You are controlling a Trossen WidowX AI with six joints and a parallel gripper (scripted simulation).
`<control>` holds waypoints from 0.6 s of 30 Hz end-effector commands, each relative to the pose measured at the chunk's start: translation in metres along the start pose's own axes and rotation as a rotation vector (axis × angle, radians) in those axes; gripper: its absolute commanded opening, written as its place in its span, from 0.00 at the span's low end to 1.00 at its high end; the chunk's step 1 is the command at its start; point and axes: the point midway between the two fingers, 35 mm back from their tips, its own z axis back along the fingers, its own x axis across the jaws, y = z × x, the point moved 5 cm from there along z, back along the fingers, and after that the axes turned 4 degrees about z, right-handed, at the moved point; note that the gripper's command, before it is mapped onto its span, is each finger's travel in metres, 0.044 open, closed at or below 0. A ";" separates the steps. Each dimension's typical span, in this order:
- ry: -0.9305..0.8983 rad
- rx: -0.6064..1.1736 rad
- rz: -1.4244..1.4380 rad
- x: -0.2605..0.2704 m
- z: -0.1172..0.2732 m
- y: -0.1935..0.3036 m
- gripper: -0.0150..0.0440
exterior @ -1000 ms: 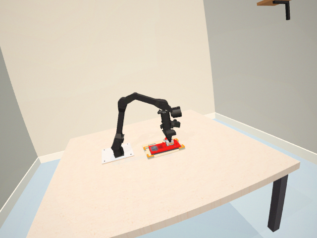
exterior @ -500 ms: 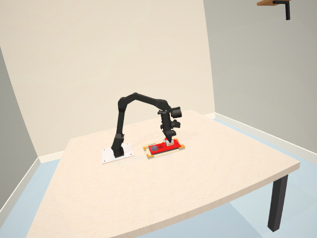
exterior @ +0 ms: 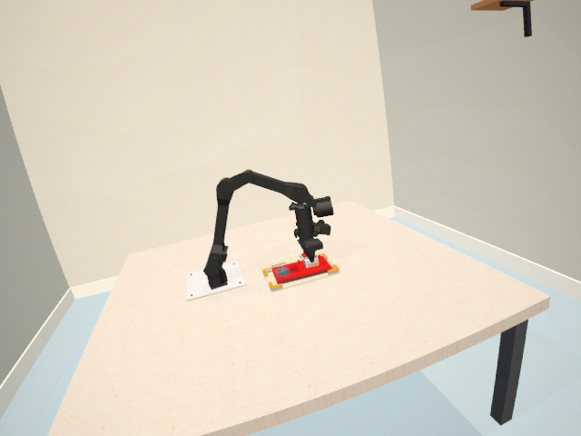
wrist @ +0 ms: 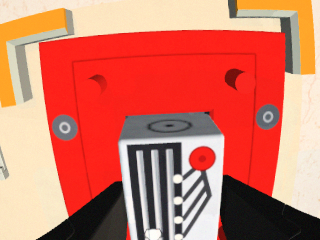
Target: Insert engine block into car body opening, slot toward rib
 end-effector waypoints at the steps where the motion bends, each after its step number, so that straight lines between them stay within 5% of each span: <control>1: -0.002 0.001 -0.003 0.000 -0.002 0.000 0.52; 10: -0.002 0.001 -0.004 0.000 -0.004 0.000 0.52; 18: 0.000 0.000 0.000 0.000 -0.002 0.000 0.88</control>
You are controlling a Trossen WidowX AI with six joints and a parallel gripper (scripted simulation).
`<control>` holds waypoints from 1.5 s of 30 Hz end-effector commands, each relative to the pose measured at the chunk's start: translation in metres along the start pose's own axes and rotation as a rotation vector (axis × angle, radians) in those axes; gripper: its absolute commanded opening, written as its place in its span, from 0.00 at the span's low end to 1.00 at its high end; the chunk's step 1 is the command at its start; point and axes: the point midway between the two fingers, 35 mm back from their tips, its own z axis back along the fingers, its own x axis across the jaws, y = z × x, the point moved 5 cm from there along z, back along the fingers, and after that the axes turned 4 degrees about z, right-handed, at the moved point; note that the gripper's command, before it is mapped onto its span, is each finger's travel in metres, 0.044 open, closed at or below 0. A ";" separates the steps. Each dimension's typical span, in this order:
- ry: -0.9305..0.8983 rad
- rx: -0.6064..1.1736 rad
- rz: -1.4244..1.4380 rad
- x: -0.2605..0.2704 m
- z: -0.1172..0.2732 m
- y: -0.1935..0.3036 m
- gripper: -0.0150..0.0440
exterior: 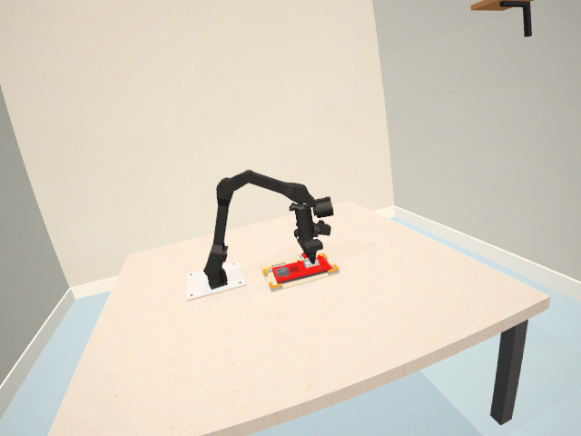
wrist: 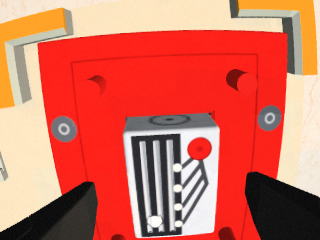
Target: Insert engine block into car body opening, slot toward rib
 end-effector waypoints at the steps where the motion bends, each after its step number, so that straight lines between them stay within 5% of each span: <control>1: 0.001 0.000 0.000 0.000 0.000 0.000 0.93; 3: 0.001 0.000 0.000 0.000 0.000 0.000 1.00; 23: -0.002 0.001 -0.004 -0.001 0.013 0.000 1.00; 40: -0.002 0.001 -0.004 -0.001 0.013 0.000 0.25; 45: -0.002 0.001 -0.004 -0.001 0.013 0.000 0.25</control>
